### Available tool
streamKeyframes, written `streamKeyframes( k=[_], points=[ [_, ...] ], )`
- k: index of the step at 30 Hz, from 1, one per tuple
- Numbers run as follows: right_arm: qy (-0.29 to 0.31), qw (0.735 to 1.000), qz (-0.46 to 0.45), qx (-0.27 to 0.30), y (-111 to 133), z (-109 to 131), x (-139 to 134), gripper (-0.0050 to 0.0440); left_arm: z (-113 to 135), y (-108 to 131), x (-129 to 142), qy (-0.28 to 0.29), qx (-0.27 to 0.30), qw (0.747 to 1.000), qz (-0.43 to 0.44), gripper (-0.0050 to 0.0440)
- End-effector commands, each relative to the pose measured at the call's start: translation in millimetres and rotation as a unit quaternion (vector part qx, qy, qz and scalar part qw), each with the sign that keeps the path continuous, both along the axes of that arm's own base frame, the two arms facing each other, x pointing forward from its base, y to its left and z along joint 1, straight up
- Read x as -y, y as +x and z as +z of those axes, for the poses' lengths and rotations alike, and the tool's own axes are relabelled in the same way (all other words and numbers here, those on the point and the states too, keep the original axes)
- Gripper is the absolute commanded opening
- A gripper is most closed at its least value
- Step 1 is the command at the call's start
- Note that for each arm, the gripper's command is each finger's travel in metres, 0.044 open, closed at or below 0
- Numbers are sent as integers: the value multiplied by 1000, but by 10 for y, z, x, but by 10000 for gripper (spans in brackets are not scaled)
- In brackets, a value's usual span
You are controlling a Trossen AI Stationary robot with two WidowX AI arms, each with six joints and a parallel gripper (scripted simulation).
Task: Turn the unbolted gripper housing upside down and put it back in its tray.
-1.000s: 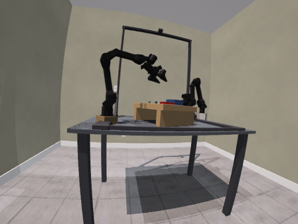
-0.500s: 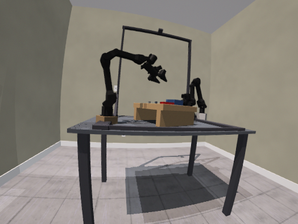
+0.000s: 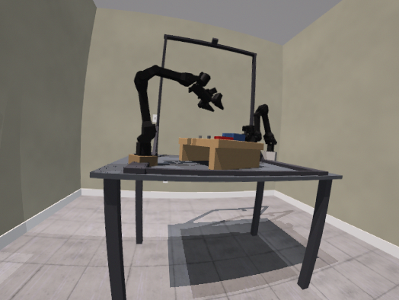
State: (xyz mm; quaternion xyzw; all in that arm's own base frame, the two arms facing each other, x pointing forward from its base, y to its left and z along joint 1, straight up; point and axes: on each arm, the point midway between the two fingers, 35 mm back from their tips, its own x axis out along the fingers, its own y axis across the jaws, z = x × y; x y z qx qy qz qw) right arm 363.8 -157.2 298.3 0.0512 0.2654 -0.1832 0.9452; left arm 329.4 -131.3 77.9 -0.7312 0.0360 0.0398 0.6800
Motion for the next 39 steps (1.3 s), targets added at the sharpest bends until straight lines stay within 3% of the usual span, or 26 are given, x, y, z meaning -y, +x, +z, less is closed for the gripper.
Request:
streamKeyframes(
  k=[1,24,29,37,39],
  points=[
    [-5,1000,-2,11,-12,98,1,437,56,34,23,-4,8,1000,-1,0],
    [-5,1000,-2,11,-12,98,1,437,60,104,56,-5,8,1000,-1,0],
    [-5,1000,-2,11,-12,98,1,437,48,-147,-37,-4,6,1000,0,0],
    [-5,1000,-2,11,-12,98,1,437,43,-294,-97,-2,5,1000,0,0],
    [-5,1000,-2,11,-12,98,1,437,43,-294,-97,-2,5,1000,0,46]
  ],
)
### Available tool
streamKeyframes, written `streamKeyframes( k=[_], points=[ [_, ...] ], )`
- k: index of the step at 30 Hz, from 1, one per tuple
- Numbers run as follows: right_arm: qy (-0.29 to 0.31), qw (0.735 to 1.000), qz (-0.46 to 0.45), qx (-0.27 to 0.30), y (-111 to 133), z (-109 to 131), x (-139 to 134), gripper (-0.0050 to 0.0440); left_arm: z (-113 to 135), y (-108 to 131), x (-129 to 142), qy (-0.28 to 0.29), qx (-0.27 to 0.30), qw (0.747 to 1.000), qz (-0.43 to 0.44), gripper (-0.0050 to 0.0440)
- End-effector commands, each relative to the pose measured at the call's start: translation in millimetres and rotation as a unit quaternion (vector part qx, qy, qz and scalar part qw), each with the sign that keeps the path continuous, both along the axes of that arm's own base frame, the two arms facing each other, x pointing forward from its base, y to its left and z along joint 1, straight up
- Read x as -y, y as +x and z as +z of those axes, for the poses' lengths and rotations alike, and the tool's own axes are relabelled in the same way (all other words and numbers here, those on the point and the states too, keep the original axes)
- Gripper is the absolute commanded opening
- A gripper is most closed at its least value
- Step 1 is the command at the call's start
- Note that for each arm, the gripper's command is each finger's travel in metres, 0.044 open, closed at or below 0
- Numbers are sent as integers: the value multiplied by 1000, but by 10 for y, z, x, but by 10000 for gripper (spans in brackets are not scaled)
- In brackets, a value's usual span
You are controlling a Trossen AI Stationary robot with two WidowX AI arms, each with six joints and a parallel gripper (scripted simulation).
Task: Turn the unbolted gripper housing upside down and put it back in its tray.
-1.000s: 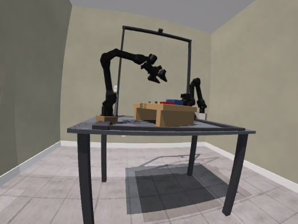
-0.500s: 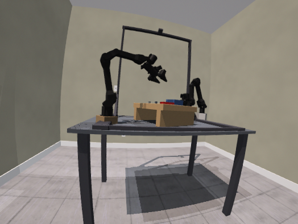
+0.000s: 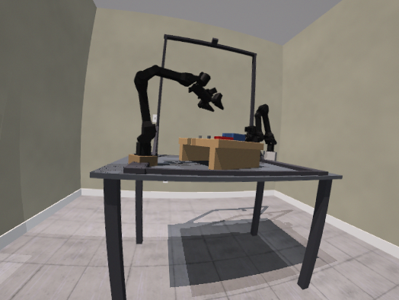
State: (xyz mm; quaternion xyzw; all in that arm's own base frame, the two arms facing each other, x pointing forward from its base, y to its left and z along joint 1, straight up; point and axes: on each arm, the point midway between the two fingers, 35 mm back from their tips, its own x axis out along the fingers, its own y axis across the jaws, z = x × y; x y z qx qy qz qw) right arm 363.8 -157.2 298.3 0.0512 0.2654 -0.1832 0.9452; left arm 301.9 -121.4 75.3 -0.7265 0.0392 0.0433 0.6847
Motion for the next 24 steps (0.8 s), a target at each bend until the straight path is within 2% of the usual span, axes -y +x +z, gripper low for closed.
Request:
streamKeyframes(
  k=[1,7,24],
  points=[
    [-5,1000,-2,11,-12,98,1,437,70,-20,2,-9,10,1000,0,70],
    [-5,1000,-2,11,-12,98,1,437,70,-20,2,-9,10,1000,0,213],
    [-5,1000,-2,11,-12,98,1,437,70,-20,2,-9,10,1000,0,213]
  ],
)
